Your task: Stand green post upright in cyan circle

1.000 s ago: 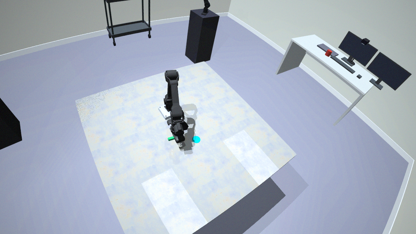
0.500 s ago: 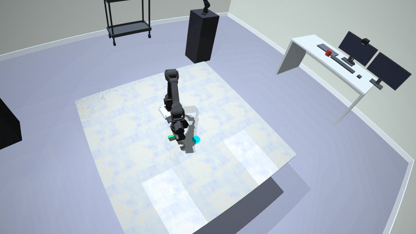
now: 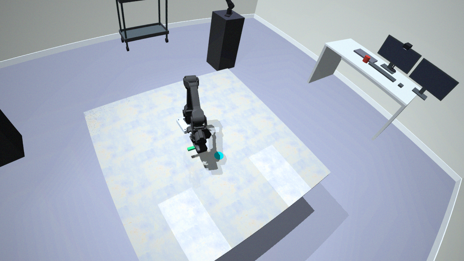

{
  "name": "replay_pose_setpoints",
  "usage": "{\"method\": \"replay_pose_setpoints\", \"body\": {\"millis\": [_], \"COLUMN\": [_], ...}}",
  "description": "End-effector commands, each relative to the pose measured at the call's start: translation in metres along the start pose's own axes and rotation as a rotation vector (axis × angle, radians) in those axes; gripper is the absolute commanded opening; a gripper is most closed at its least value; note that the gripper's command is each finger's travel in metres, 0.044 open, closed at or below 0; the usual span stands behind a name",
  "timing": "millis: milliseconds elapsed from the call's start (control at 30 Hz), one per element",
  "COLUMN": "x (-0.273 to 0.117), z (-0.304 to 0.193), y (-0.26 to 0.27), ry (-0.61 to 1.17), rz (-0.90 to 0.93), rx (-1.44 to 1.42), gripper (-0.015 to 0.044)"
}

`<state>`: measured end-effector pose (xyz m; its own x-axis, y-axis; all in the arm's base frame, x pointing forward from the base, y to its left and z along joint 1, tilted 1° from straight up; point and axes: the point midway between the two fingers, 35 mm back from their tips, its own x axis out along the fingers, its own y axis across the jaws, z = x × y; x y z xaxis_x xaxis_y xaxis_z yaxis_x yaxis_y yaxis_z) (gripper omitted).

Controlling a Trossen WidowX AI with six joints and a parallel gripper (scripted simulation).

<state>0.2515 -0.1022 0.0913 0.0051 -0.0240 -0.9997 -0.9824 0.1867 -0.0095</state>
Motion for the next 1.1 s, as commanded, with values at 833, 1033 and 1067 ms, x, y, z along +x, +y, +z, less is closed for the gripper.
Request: {"method": "replay_pose_setpoints", "body": {"millis": [833, 1033, 1067], "x": [-0.054, -0.057, -0.058], "z": [0.029, 0.045, 0.048], "y": [-0.017, -0.027, -0.028], "ry": [-0.008, -0.012, -0.012], "rz": [-0.011, -0.01, -0.01], "rx": [0.154, 0.234, 0.247], "gripper": [0.0023, 0.0023, 0.0023]}}
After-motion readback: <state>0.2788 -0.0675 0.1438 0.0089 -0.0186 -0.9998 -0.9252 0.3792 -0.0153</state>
